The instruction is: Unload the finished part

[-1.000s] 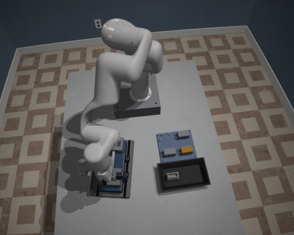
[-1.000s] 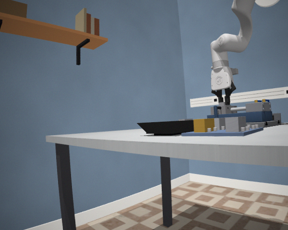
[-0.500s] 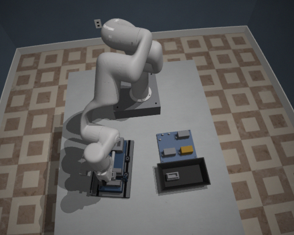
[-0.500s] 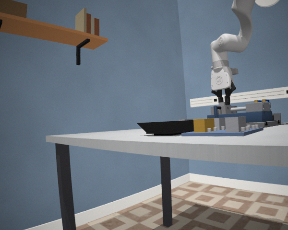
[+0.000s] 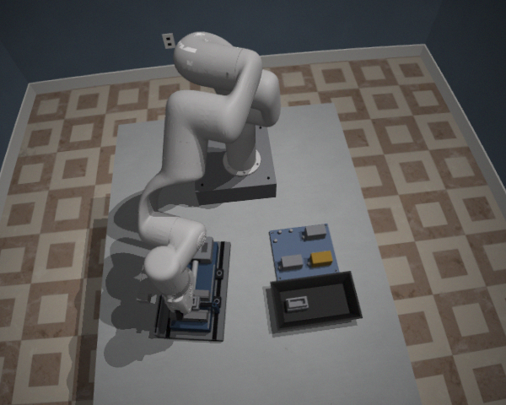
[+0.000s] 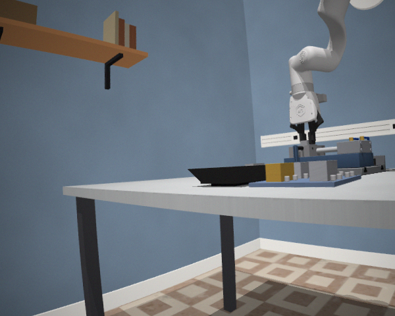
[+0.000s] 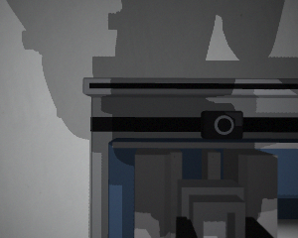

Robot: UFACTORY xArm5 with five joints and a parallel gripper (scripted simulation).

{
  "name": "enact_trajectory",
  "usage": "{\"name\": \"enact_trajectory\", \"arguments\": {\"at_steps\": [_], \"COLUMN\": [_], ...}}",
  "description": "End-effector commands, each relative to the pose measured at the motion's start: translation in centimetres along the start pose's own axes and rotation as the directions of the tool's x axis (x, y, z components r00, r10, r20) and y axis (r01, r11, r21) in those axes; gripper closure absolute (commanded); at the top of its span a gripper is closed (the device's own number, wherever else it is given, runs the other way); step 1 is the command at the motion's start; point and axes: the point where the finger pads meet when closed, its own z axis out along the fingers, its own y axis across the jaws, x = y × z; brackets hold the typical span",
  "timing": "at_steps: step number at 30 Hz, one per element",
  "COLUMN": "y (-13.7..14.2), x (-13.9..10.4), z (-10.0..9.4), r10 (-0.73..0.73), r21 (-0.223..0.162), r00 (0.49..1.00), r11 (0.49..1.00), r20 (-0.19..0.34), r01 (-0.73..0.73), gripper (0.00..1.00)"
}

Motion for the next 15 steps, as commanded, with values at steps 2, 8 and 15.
{"name": "enact_trajectory", "arguments": {"at_steps": [2, 8, 15], "y": [-0.12, -0.12, -0.12], "x": [0.04, 0.04, 0.04], "z": [-0.16, -0.18, -0.62], "r10": [0.000, 0.000, 0.000], "r21": [0.004, 0.004, 0.004], "r00": [1.000, 1.000, 1.000], "r11": [1.000, 1.000, 1.000], "r20": [-0.001, -0.001, -0.001], "r01": [0.000, 0.000, 0.000], "gripper": [1.00, 1.00, 1.00]}}
